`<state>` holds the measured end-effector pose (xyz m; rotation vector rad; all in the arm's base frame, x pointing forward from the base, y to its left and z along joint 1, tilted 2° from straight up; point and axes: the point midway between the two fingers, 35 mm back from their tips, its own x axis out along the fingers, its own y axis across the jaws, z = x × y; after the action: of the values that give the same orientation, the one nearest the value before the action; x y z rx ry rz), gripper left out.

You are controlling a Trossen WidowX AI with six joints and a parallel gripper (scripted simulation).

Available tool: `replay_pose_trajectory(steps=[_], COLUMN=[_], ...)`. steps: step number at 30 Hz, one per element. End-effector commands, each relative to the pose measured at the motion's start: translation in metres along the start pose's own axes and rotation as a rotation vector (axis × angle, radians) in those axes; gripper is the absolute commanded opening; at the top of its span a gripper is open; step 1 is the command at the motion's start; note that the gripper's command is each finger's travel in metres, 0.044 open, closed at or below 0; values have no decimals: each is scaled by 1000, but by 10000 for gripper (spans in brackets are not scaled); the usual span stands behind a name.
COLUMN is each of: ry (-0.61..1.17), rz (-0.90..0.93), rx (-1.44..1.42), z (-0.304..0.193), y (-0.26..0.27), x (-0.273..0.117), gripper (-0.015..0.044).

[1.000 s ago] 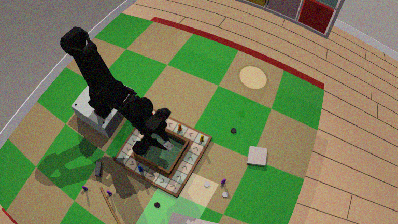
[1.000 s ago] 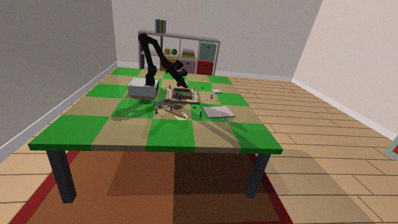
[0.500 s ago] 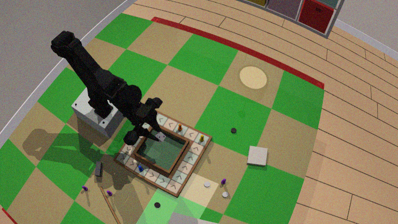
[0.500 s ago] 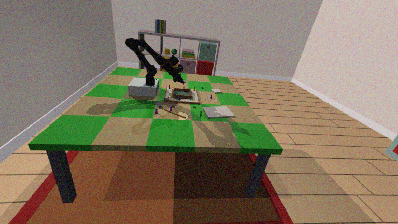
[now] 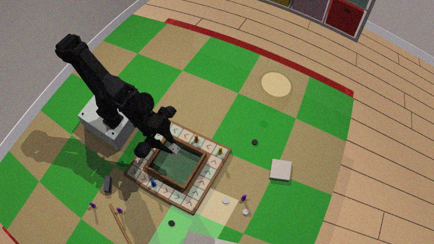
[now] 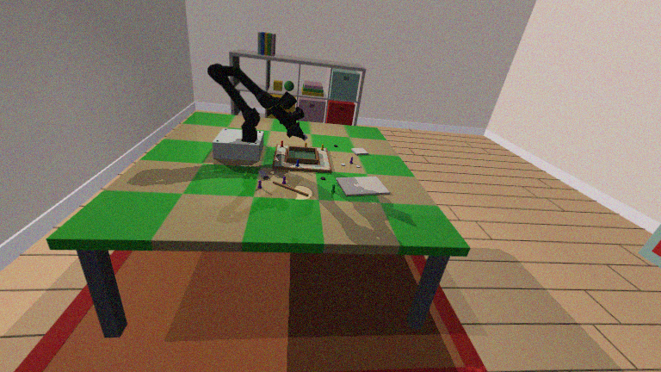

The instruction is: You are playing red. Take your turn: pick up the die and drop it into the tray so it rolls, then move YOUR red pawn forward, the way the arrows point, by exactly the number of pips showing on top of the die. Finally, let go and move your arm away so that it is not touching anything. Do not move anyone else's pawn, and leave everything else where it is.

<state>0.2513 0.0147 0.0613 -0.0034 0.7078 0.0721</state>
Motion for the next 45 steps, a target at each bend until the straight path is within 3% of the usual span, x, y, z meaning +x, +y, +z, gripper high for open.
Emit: replay_pose_trajectory(steps=[1, 14, 31, 36, 45], ry=[-1, 9, 793, 762, 804], rz=[0, -1, 0, 1, 167], rx=[0, 4, 3, 9, -328], z=[0, 30, 16, 16, -35], y=[0, 0, 0, 0, 81], x=[0, -26, 14, 14, -17], gripper=[105, 440, 440, 440, 204])
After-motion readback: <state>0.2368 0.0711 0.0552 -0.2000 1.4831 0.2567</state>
